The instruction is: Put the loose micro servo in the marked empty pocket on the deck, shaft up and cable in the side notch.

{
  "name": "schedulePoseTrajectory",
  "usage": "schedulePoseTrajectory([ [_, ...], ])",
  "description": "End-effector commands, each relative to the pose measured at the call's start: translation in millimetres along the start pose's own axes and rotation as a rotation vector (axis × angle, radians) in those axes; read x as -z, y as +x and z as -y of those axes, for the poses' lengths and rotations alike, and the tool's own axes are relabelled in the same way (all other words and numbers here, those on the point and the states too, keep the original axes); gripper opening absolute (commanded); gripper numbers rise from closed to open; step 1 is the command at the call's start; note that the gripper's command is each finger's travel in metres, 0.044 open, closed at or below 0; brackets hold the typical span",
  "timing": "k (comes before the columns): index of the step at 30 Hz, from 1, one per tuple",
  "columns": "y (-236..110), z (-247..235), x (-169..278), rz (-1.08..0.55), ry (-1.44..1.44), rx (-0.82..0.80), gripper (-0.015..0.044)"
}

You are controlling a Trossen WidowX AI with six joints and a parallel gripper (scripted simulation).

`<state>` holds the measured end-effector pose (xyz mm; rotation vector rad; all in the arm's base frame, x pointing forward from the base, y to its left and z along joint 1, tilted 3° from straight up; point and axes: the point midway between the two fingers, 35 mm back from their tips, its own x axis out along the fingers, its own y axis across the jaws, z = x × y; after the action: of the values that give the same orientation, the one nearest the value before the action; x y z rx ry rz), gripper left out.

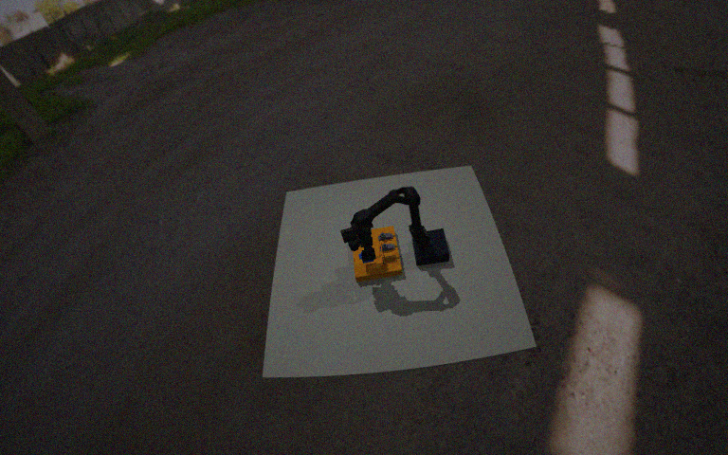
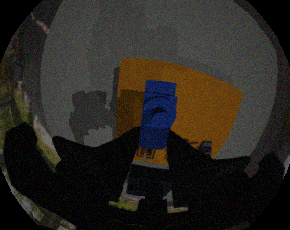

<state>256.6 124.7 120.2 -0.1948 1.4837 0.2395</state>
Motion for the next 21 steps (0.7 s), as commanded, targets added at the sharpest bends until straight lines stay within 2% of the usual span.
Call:
schedulePoseTrajectory([
  [1,-1,0,-1,0.003,0.028,0.004,0.0000],
  [6,-1,0,9,0.002,0.028,0.004,0.0000],
  [21,-1,-2,76,-0.002,0.028,0.003,0.0000],
])
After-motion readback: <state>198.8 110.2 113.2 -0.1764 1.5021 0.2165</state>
